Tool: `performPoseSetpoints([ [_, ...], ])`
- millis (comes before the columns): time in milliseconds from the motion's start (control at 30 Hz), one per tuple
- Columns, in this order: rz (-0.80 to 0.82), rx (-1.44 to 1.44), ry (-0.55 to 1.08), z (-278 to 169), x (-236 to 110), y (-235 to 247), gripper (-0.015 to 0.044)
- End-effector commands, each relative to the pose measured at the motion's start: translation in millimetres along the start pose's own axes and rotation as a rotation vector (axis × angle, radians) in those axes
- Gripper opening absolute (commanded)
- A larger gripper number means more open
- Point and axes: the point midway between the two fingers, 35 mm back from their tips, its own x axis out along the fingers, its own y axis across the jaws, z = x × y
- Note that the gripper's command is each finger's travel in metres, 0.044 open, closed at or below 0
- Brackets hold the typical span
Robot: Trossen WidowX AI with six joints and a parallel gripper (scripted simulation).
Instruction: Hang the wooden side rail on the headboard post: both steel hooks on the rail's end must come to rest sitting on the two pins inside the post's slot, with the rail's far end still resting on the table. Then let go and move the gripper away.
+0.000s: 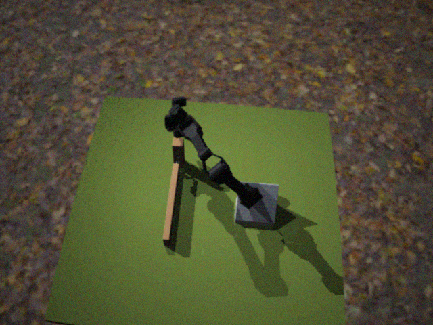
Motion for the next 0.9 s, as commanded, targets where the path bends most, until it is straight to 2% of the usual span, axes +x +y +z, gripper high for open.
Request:
performPoseSetpoints([
  [0, 0.160, -0.829, -0.121, -4.3, -36.1, 66.7, 0.0440],
  [433, 0.247, -1.267, -0.258, -16.5, -55.6, 112.8, 0.0440],
  [867, 0.279, -1.734, -0.480, -33.5, -75.4, 164.9, 0.0440],
])
